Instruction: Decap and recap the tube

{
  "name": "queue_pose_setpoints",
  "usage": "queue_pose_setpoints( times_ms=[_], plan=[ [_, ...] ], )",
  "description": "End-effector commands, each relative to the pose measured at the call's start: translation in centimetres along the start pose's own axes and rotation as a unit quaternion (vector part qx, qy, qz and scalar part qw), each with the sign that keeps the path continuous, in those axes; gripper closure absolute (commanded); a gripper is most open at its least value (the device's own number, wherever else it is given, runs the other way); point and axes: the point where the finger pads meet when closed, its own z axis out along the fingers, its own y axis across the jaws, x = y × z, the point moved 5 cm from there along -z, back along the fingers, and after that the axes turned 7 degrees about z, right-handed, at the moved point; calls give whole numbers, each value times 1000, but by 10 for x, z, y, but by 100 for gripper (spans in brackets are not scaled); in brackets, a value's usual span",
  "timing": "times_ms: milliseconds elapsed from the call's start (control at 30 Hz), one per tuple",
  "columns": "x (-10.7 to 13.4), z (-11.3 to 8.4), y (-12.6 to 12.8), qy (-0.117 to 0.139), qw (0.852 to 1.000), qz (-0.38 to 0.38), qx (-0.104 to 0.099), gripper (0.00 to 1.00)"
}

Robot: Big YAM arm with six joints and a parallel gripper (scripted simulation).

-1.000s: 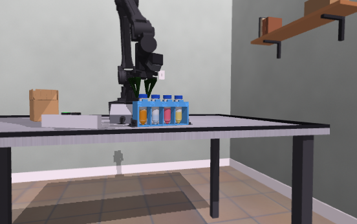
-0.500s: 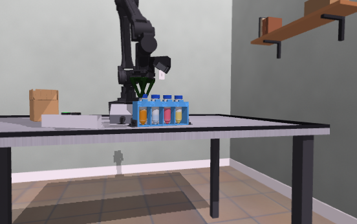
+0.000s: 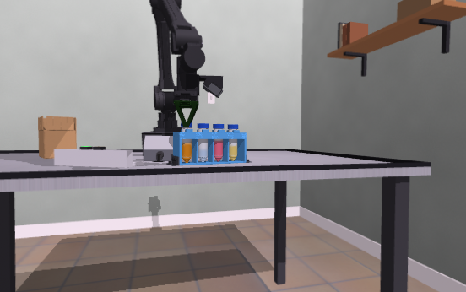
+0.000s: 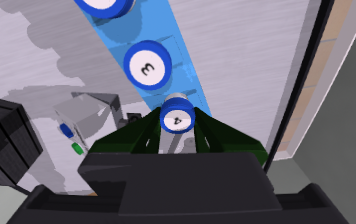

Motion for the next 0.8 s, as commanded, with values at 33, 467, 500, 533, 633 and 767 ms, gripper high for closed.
queue_pose_setpoints(
  times_ms=[33,467,500,533,633,767],
  plan=[
    [-5,-9,-9,-7,1000,-16,12,100],
    [-4,-2,4,-2,999,34,-3,100],
    [-4,-2,4,-2,998,59,-3,100],
    [-4,-2,4,-1,996,84,-3,100],
    [-4,-1,4,-1,994,109,-3,100],
    [-4,-1,4,-1,978,208,-3,100]
  ],
)
